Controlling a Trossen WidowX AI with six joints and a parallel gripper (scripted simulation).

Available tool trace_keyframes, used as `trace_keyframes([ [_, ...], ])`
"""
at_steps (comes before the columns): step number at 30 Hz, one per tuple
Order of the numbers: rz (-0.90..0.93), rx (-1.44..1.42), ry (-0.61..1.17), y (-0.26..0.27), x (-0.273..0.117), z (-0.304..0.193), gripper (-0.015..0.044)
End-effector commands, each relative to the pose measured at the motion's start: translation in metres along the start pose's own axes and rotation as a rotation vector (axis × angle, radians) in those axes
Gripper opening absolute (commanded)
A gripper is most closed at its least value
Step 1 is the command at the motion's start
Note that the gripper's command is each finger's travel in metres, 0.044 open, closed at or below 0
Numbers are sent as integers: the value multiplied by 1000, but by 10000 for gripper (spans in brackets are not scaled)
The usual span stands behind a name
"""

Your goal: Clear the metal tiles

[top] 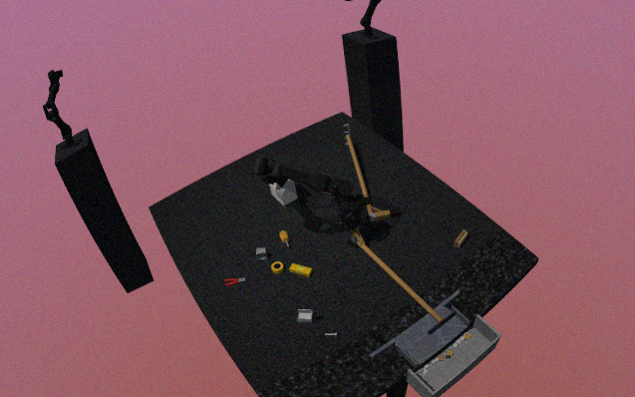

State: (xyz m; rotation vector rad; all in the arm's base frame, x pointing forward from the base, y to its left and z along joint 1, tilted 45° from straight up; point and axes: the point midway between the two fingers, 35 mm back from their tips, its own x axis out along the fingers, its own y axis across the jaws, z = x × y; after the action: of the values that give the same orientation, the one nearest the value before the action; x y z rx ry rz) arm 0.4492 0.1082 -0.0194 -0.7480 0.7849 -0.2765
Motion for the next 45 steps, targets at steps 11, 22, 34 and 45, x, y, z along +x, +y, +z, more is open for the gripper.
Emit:
trace_keyframes([
  [11, 6, 0, -9, 3, -16, -13, 0],
  [22, 6, -1, -9, 5, -25, -26, 0],
  [34, 7, -2, -10, 5, -34, -39, 0],
  [45, 6, -2, -11, 5, -43, -52, 0],
])
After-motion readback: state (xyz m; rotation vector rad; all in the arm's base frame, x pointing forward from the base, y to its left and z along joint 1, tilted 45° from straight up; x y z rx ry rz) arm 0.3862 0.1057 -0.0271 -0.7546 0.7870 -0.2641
